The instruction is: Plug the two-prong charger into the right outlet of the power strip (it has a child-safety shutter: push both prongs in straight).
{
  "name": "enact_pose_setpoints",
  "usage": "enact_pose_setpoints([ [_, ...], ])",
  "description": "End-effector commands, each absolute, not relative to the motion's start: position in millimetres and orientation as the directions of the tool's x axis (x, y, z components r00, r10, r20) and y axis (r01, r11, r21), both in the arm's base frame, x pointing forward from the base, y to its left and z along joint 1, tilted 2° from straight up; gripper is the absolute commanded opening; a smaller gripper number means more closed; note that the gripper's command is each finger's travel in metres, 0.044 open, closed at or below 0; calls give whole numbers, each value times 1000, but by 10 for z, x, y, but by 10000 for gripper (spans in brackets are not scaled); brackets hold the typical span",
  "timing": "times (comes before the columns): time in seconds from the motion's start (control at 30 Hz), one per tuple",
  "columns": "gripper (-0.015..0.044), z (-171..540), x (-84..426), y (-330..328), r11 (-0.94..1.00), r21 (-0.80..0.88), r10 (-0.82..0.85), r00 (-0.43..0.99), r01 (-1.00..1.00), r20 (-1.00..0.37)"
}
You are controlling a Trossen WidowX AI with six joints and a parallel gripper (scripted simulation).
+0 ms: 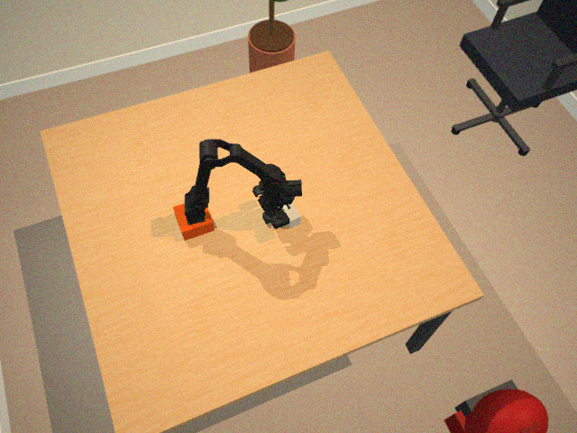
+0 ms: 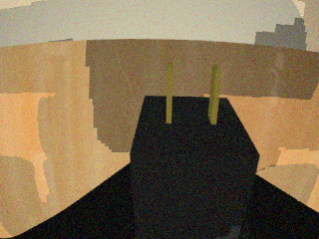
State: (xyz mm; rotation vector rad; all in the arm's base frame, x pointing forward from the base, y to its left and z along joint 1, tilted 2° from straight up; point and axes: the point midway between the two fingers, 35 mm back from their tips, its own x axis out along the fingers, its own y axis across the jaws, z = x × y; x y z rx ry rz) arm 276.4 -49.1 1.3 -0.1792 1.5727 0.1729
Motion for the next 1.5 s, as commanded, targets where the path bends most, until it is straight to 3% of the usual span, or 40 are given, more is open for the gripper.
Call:
enact_pose_setpoints([
  [0.0, 0, -7, 2761, -482, 976, 4, 1, -16, -216, -1000],
  [1.47, 0, -16, 2842, -455, 976, 4, 1, -15, -216, -1000],
])
